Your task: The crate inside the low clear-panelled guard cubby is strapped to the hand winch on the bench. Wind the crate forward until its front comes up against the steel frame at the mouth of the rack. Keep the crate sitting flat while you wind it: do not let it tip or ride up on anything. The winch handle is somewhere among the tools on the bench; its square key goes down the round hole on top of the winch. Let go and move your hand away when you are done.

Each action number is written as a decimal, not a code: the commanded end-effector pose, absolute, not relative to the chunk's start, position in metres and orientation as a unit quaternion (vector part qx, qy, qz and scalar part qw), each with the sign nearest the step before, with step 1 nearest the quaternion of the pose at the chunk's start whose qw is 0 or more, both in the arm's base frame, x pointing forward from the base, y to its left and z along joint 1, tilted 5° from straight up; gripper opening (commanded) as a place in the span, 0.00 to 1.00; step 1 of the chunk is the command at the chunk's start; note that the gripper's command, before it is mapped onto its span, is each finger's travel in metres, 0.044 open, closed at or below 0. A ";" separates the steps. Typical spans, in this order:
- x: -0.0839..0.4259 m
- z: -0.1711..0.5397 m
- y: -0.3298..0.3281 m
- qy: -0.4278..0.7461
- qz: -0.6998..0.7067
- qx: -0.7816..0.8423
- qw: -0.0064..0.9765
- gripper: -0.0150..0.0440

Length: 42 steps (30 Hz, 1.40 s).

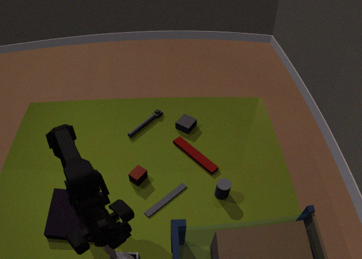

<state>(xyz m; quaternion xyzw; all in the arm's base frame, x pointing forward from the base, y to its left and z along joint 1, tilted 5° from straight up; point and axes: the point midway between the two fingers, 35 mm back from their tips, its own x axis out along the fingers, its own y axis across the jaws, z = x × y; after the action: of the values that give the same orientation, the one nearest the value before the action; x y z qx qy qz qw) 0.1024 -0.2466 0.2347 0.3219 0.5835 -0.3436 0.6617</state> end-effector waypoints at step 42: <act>0.072 0.217 -0.203 0.379 -0.553 0.397 0.627 0.97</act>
<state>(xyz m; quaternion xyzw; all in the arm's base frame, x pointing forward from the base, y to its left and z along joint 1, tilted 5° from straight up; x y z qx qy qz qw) 0.0742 -0.2057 0.2225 0.3875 0.3998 -0.5357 0.6349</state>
